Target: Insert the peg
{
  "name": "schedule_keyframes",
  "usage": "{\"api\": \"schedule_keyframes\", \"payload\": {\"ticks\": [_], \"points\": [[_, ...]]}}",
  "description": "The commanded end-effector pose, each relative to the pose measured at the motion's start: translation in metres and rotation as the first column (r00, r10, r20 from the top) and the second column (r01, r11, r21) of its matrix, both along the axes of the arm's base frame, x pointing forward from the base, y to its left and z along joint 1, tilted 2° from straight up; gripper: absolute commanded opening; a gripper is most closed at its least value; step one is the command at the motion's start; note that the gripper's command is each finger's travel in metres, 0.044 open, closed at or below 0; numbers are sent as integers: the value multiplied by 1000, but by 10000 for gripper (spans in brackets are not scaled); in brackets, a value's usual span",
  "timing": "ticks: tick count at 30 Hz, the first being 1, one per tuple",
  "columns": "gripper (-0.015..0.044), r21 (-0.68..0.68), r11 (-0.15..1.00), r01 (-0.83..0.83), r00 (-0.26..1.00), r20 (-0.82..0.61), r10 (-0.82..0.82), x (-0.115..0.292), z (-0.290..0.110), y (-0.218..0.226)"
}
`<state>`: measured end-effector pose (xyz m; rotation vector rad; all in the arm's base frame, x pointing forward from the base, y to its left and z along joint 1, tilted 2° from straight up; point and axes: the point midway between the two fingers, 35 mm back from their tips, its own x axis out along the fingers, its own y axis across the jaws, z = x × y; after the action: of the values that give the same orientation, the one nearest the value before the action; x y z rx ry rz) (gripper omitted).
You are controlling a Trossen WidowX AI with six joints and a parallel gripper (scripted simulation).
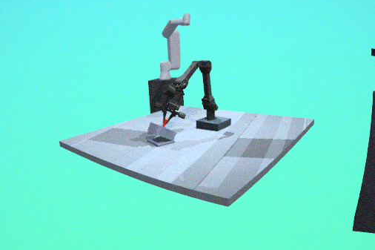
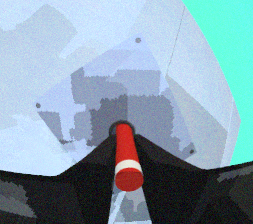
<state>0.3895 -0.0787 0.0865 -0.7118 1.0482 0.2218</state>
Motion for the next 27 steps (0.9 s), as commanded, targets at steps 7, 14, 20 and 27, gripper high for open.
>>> {"api": "schedule_keyframes", "payload": {"ticks": [7, 14, 20, 27], "points": [[0, 0, 1000, -6, 1000, -2, 6, 0, -4, 0], [0, 0, 1000, -6, 1000, -2, 6, -1, -5, 1], [0, -1, 1000, 0, 1000, 4, 0, 1, -2, 0], [105, -1, 1000, 0, 1000, 4, 0, 1, -2, 0]]}}
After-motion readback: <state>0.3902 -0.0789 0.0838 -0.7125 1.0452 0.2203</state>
